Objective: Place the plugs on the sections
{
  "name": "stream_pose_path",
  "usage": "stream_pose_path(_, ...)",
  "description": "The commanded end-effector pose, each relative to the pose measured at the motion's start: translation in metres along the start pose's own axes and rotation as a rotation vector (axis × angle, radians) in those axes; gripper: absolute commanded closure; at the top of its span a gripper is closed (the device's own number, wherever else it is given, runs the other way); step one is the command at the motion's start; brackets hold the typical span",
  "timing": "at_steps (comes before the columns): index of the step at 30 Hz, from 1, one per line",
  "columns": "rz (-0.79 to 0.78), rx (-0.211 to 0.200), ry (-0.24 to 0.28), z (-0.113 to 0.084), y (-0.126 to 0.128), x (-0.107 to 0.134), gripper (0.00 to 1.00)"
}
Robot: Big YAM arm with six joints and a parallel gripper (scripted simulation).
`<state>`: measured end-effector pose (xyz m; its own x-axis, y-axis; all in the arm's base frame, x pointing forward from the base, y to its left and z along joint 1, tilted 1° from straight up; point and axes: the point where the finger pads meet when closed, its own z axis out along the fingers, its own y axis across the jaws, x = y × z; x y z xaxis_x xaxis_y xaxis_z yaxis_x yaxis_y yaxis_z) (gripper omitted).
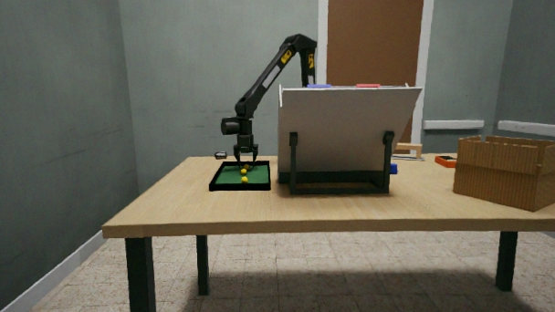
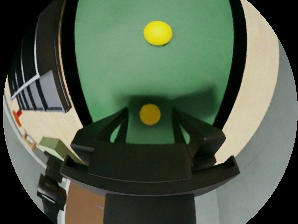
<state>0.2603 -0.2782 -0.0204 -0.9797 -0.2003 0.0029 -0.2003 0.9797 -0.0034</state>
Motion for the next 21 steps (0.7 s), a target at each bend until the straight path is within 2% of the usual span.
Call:
stream_pose_path(1, 0.005, 0.021, -0.01, -0.0019, -0.0061, 0.0039, 0.44)
stream_pose_path(16, 0.005, 0.021, -0.01, -0.0019, -0.0061, 0.0039, 0.44)
stream_pose_path(17, 0.005, 0.021, -0.01, -0.0019, -0.0061, 0.0039, 1.0)
stream_pose_path(21, 0.006, 0.021, -0.01, -0.0019, -0.0061, 0.0039, 1.0)
